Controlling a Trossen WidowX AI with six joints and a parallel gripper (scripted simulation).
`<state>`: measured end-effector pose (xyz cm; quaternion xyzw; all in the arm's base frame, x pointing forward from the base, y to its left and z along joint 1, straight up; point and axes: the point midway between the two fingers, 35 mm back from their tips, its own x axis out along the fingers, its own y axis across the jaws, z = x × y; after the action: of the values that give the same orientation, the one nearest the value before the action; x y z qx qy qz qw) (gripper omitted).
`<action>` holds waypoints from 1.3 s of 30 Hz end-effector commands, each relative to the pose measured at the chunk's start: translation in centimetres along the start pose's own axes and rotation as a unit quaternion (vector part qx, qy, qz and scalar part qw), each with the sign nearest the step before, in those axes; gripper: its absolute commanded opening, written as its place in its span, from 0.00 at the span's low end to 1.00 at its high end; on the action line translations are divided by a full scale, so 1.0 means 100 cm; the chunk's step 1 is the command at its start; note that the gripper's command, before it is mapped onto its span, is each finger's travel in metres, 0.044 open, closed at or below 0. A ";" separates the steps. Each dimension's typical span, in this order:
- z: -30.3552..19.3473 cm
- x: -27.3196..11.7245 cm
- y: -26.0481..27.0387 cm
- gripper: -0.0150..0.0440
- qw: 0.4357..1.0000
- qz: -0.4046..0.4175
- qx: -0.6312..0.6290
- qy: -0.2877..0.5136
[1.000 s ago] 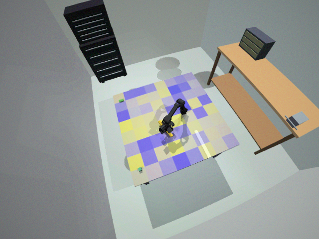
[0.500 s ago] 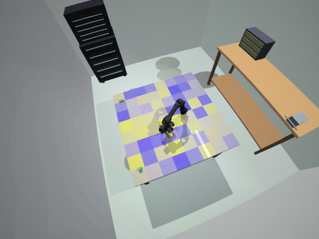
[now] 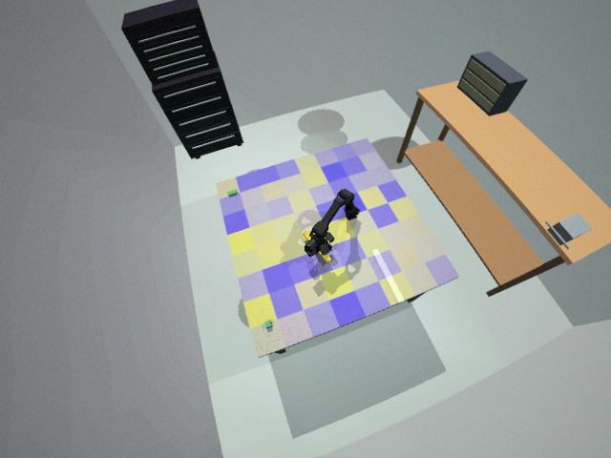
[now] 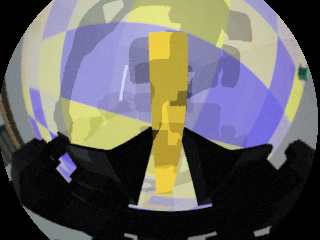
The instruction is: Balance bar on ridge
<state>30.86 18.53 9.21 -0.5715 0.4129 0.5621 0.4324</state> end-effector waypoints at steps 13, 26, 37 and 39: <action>0.000 0.000 0.000 0.54 1.000 0.000 0.000 0.000; 0.000 0.000 0.000 0.54 1.000 0.000 0.000 0.000; 0.000 0.000 0.000 0.54 1.000 0.000 0.000 0.000; 0.000 0.000 0.000 0.54 1.000 0.000 0.000 0.000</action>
<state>30.86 18.53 9.22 -0.5715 0.4129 0.5621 0.4324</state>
